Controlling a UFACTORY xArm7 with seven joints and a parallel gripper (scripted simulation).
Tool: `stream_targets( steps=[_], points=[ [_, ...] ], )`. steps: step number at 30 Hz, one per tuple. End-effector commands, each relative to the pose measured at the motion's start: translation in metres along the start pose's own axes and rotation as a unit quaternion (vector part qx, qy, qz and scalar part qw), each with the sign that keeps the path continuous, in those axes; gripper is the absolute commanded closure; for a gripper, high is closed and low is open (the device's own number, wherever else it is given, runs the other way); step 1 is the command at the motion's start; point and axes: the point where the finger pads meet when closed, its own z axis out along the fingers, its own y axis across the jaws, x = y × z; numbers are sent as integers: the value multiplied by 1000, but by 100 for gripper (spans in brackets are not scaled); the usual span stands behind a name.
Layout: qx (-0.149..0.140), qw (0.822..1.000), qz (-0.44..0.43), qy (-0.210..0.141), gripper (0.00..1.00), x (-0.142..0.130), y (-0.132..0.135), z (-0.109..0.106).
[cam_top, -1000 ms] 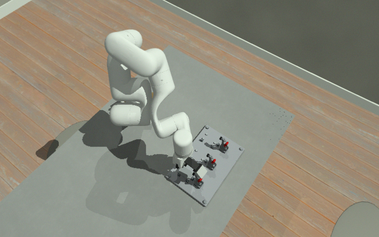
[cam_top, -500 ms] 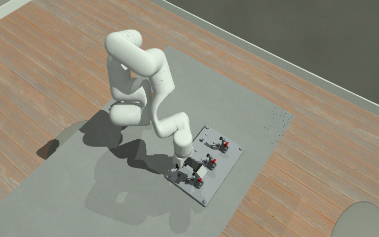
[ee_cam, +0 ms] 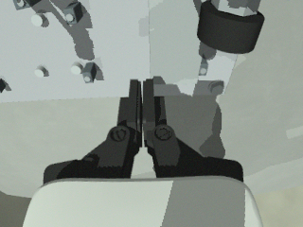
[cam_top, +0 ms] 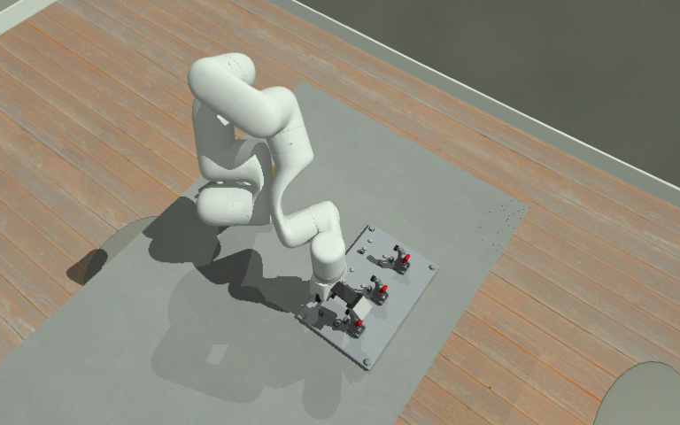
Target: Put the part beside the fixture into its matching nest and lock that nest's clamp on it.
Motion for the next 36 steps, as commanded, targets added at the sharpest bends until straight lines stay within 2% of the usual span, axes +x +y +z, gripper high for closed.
stream_targets(
  steps=[1, 2, 36],
  points=[
    [0, 1000, 0, 2, 100, -32, 26, -7],
    [0, 1000, 0, 2, 53, -32, 26, -7],
    [0, 1000, 0, 2, 53, -32, 26, -9]
  ],
)
